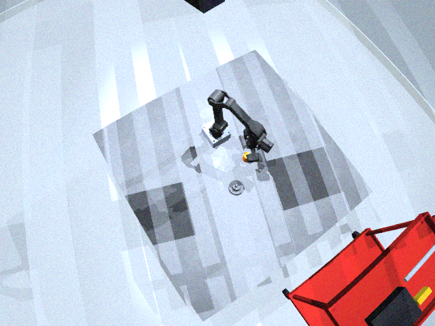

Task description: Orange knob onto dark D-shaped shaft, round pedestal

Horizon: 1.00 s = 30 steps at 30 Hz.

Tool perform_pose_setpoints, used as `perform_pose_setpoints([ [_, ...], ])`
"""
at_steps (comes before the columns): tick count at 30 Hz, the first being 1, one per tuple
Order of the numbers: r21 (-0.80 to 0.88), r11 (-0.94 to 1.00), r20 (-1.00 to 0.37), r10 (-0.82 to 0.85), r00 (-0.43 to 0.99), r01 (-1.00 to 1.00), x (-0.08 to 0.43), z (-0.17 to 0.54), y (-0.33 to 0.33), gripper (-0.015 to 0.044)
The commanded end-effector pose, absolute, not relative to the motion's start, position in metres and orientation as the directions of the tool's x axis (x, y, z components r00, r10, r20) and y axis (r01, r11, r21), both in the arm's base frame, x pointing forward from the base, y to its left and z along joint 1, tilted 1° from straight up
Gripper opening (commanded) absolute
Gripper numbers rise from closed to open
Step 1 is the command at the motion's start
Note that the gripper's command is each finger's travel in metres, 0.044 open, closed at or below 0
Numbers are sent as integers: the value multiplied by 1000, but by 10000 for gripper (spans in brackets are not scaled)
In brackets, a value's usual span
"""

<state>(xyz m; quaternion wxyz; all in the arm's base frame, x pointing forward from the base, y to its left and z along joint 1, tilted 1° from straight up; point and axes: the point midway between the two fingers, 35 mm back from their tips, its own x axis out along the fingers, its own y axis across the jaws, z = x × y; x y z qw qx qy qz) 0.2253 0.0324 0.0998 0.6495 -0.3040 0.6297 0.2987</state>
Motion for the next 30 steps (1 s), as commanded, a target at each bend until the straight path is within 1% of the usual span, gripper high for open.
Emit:
perform_pose_setpoints([
  [1,-24,734,-999,-4,31,-679,226,101,32,440],
  [4,-17,899,-999,-4,32,-437,226,100,32,440],
  [6,-12,967,-999,-4,32,-254,226,100,32,440],
  [9,-3,999,-999,-4,32,37,226,100,32,440],
  [11,1,986,-999,-4,32,164,226,99,32,440],
  [26,2,984,-999,-4,32,180,226,99,32,440],
  [30,2,984,-999,-4,31,180,227,69,32,440],
])
